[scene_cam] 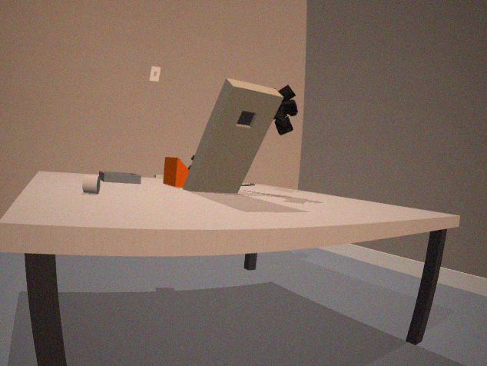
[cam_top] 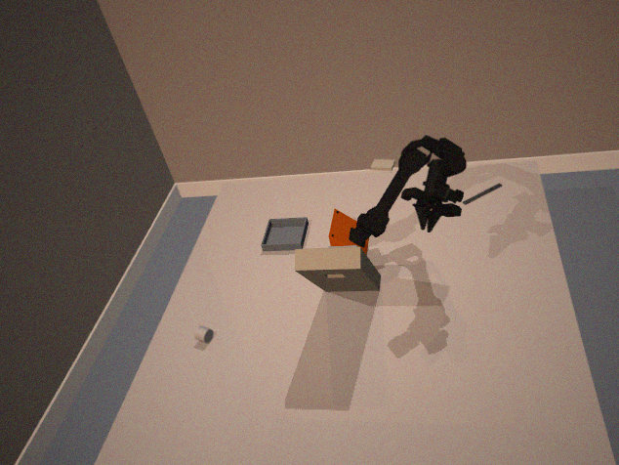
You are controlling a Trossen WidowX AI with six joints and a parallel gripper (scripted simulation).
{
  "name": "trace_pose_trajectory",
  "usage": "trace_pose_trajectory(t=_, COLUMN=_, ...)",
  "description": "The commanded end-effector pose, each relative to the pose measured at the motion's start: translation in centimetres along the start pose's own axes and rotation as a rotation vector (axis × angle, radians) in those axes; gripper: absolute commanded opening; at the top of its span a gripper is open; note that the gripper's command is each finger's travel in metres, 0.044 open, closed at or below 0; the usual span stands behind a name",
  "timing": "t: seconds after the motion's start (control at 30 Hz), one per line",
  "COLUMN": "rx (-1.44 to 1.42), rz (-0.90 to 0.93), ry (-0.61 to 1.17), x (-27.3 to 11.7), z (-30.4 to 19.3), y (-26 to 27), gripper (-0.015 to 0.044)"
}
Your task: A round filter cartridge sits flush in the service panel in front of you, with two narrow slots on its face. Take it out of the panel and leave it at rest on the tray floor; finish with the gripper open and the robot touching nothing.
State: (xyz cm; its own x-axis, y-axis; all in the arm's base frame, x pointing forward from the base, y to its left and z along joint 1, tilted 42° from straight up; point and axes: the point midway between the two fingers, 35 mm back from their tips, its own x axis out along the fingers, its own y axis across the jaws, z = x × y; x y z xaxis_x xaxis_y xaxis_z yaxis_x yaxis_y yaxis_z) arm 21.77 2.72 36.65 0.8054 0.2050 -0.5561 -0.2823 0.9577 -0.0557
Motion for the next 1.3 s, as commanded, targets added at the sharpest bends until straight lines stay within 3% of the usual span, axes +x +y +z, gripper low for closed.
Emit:
trace_pose_trajectory(t=0.0, rx=-0.062, rz=0.025, ry=0.078, x=3.0, z=-1.2, y=-2.5, gripper=0.0099)
trace_pose_trajectory(t=0.33, rx=-0.229, rz=0.176, ry=0.091, x=8.3, z=-6.3, y=-11.5, gripper=0.0099)
trace_pose_trajectory(t=0.67, rx=-0.325, rz=0.131, ry=-0.165, x=7.4, z=-13.7, y=-21.3, gripper=0.0099)
trace_pose_trajectory(t=1.27, rx=-0.336, rz=0.121, ry=-0.180, x=8.0, z=-14.1, y=-21.7, gripper=0.0099)
